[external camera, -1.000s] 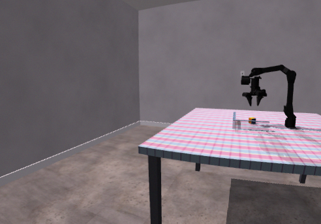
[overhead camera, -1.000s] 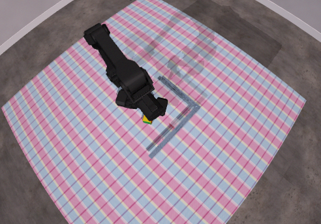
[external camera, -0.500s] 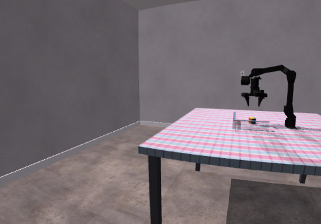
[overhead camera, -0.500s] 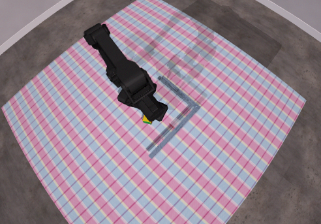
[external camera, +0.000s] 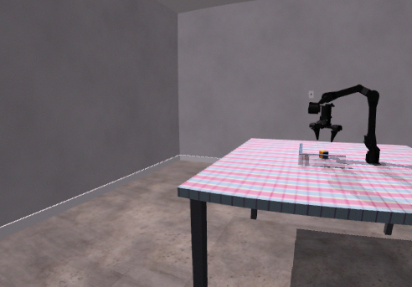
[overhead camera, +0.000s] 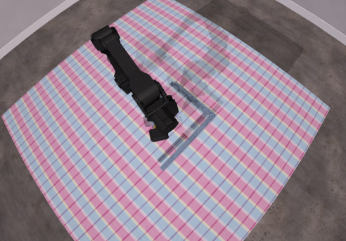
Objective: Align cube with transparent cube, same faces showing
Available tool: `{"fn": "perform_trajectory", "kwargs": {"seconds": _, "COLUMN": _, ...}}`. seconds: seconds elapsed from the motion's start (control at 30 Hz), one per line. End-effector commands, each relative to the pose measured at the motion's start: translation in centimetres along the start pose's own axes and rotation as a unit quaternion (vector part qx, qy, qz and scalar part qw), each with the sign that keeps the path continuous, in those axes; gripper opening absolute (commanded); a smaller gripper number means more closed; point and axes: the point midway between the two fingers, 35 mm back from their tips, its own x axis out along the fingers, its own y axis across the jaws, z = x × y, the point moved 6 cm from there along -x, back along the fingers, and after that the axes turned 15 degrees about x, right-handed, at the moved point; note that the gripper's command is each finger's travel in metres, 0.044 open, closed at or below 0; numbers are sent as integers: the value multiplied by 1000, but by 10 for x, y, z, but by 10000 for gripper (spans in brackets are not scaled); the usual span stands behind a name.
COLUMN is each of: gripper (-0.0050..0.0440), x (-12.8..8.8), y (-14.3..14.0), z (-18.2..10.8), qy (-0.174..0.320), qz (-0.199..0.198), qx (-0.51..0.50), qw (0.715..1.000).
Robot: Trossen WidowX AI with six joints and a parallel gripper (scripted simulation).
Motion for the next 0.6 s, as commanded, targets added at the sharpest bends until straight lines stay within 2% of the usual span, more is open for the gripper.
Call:
{"fn": "perform_trajectory", "kwargs": {"seconds": 0.0, "gripper": 440, "x": 6, "y": 0, "z": 0, "qy": -3, "qz": -2, "qx": 110, "qw": 994}}
{"fn": "perform_trajectory", "kwargs": {"seconds": 0.17, "gripper": 440, "x": 12, "y": 0, "z": 0, "qy": -3, "qz": -2, "qx": 226, "qw": 974}}
{"fn": "perform_trajectory", "kwargs": {"seconds": 0.57, "gripper": 440, "x": 17, "y": 0, "z": 0, "qy": -3, "qz": -2, "qx": 228, "qw": 974}}
